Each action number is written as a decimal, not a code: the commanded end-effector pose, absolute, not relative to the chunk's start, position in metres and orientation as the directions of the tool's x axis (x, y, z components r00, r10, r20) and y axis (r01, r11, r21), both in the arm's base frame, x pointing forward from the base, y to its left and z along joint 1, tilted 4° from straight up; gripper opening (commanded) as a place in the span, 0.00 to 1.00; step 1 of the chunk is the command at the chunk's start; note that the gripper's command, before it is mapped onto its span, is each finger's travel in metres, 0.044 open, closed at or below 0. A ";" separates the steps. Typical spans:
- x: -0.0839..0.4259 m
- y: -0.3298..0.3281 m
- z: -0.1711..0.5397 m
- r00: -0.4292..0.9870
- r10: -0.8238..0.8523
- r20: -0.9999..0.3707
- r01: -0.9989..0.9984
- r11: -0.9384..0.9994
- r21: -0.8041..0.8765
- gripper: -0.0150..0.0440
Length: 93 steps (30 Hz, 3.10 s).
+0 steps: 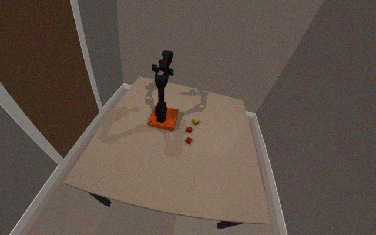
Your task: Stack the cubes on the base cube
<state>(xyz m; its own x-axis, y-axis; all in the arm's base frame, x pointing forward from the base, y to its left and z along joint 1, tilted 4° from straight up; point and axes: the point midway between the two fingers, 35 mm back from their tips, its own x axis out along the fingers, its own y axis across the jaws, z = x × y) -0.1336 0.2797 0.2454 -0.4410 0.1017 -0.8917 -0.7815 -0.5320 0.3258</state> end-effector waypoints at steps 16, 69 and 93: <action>0.004 0.309 0.215 -0.277 0.217 -0.936 -0.900 -0.400 0.173 0.70; 0.290 0.070 0.141 0.043 0.045 -0.998 -0.999 0.019 -0.042 0.70; 0.279 -0.080 0.115 -0.016 -0.072 -0.997 -0.986 0.166 0.004 0.70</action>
<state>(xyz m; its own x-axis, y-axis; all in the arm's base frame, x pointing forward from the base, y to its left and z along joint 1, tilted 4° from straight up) 0.2806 -0.0777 0.1182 -0.0092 -0.0682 -0.9976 -0.9851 0.1717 -0.0026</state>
